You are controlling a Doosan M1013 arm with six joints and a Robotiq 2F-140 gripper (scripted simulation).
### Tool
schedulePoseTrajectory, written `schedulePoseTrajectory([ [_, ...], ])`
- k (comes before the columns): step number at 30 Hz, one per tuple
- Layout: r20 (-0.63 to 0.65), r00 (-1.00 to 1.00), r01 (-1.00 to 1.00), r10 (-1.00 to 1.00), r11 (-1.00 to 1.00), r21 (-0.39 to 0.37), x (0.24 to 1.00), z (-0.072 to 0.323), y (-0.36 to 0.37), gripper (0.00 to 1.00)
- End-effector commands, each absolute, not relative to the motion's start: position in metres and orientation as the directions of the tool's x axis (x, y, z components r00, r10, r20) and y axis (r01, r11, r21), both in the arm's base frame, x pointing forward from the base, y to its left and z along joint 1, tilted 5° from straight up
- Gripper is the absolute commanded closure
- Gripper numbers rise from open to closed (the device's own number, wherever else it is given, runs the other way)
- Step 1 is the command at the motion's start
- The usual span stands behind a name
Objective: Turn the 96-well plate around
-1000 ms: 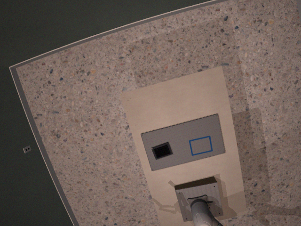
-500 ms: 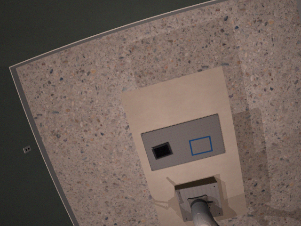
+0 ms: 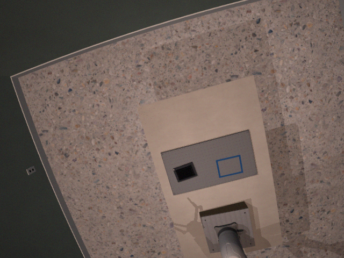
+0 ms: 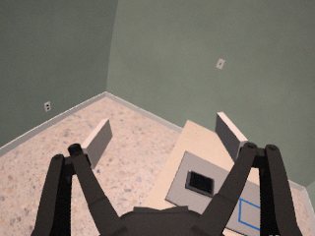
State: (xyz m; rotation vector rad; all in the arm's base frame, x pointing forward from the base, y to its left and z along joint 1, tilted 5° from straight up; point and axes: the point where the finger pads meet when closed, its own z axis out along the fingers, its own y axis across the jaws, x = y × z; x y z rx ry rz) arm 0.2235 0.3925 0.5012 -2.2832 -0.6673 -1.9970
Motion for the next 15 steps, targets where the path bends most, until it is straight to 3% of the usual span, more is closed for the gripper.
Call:
schedulePoseTrajectory([
  [1, 0.918, 0.109, 0.322, 0.382, -0.887, 0.331, 0.235, 0.488, 0.392, 0.0],
  [4, 0.917, 0.109, 0.321, 0.384, -0.887, 0.333, 0.238, 0.484, 0.392, 0.0],
  [7, 0.874, 0.141, 0.311, 0.466, -0.859, 0.407, 0.247, 0.472, 0.39, 0.0],
  [15, 0.804, 0.187, 0.309, 0.564, -0.811, 0.497, 0.265, 0.445, 0.386, 0.0],
])
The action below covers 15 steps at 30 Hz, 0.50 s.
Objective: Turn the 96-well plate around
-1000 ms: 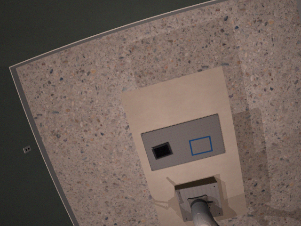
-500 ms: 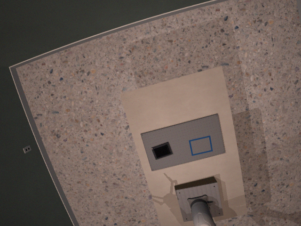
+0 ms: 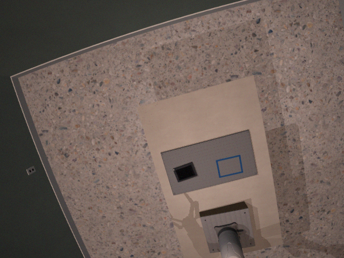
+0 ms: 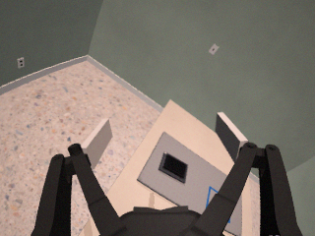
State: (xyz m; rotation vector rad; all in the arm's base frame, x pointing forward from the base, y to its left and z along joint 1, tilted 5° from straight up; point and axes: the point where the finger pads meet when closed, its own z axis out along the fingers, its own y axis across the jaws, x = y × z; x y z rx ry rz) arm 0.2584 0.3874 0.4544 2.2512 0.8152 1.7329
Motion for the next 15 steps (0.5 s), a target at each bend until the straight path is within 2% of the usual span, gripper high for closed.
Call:
schedulePoseTrajectory([
  [1, 0.784, 0.199, 0.311, 0.588, -0.797, 0.518, 0.268, 0.441, 0.385, 0.0],
  [15, 0.611, 0.291, 0.35, 0.736, -0.676, 0.648, 0.299, 0.396, 0.375, 0.0],
])
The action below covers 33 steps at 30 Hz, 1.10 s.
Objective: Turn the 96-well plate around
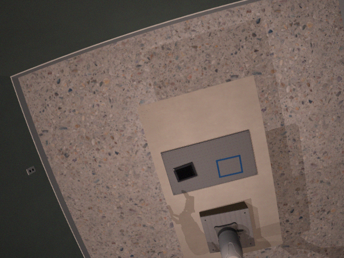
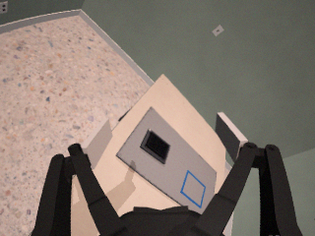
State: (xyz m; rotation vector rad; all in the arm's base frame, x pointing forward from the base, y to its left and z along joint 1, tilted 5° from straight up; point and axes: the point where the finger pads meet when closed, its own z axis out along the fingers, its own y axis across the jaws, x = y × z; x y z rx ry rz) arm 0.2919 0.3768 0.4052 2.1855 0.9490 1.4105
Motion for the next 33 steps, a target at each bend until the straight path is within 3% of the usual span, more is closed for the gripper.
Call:
schedulePoseTrajectory([
  [1, 0.585, 0.303, 0.359, 0.753, -0.658, 0.661, 0.301, 0.391, 0.373, 0.0],
  [16, 0.348, 0.383, 0.469, 0.856, -0.505, 0.725, 0.333, 0.339, 0.357, 0.0],
  [33, 0.084, 0.409, 0.639, 0.909, -0.351, 0.684, 0.365, 0.282, 0.336, 0.0],
])
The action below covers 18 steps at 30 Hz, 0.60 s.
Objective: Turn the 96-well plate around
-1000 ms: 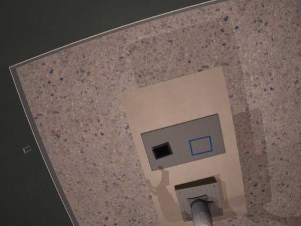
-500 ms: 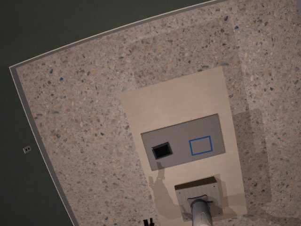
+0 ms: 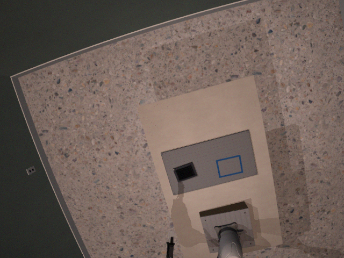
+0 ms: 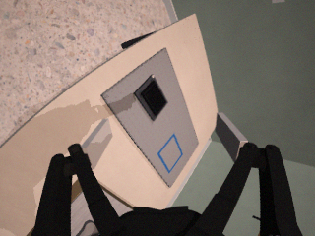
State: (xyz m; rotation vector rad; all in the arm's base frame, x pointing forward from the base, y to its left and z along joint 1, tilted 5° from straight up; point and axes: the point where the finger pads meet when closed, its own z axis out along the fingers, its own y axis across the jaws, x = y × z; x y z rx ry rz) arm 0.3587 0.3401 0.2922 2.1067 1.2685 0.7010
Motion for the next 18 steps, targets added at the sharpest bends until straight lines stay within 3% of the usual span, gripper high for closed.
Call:
schedulePoseTrajectory([
  [1, 0.078, 0.409, 0.643, 0.909, -0.348, 0.682, 0.367, 0.278, 0.335, 0.0],
  [9, -0.005, 0.397, 0.708, 0.918, -0.303, 0.638, 0.379, 0.257, 0.327, 0.0],
  [18, -0.118, 0.355, 0.807, 0.927, -0.24, 0.54, 0.399, 0.222, 0.313, 0.0],
])
